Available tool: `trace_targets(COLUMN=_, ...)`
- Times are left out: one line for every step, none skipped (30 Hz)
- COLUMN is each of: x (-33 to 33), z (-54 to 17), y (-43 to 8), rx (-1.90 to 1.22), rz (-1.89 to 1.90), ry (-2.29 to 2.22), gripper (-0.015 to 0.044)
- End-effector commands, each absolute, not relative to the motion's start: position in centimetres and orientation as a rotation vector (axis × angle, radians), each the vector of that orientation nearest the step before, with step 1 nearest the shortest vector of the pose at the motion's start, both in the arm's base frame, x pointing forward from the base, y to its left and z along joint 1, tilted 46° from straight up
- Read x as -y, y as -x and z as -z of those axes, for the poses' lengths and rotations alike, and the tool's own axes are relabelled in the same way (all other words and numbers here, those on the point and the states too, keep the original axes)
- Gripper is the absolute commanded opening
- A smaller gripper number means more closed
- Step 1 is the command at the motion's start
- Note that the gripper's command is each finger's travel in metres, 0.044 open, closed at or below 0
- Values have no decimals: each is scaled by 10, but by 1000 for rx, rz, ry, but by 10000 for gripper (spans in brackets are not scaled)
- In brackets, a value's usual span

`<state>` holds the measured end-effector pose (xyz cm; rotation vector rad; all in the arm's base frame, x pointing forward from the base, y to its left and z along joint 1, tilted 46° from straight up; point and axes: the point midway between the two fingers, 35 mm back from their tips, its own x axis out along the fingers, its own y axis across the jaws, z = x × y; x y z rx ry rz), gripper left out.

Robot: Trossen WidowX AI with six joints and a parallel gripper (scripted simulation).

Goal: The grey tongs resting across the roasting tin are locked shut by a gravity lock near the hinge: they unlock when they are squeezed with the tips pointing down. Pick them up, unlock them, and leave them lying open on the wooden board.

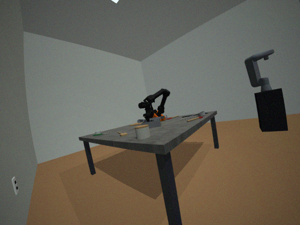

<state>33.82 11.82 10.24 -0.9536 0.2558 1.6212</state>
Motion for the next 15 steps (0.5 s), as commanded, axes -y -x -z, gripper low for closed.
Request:
trace_targets(x=-124, z=-98, y=-337, rx=-258, rz=-1621, ry=944, gripper=440)
trace_targets(x=-125, z=-97, y=-337, rx=-258, rz=-1621, ry=944, gripper=440)
trace_targets(x=-125, z=-96, y=-337, rx=-258, rz=-1621, ry=943, gripper=440)
trace_targets(x=-126, z=-96, y=-337, rx=-258, rz=-1621, ry=943, gripper=440)
trace_targets(x=-123, z=-99, y=-337, rx=-255, rz=-1622, ry=952, gripper=414)
trace_targets(x=-123, z=-99, y=-337, rx=-255, rz=-1622, ry=952, gripper=387)
trace_targets(x=-123, z=-99, y=-337, rx=-255, rz=-1622, ry=952, gripper=361)
trace_targets(x=-123, z=-99, y=-337, rx=-255, rz=-1622, ry=952, gripper=335)
trace_targets(x=-123, z=-99, y=-337, rx=-255, rz=-1622, ry=952, gripper=309)
trace_targets(x=-123, z=-99, y=-337, rx=-255, rz=-1622, ry=952, gripper=282)
trace_targets(x=-123, z=-99, y=-337, rx=-255, rz=-1622, ry=952, gripper=256)
trace_targets(x=-123, z=-99, y=-337, rx=-255, rz=-1622, ry=952, gripper=230)
trace_targets(x=-123, z=-99, y=-337, rx=-255, rz=-1622, ry=952, gripper=204)
trace_targets(x=-123, z=-99, y=-337, rx=-255, rz=-1622, ry=952, gripper=177)
trace_targets(x=-123, z=-99, y=-337, rx=-255, rz=-1622, ry=952, gripper=151)
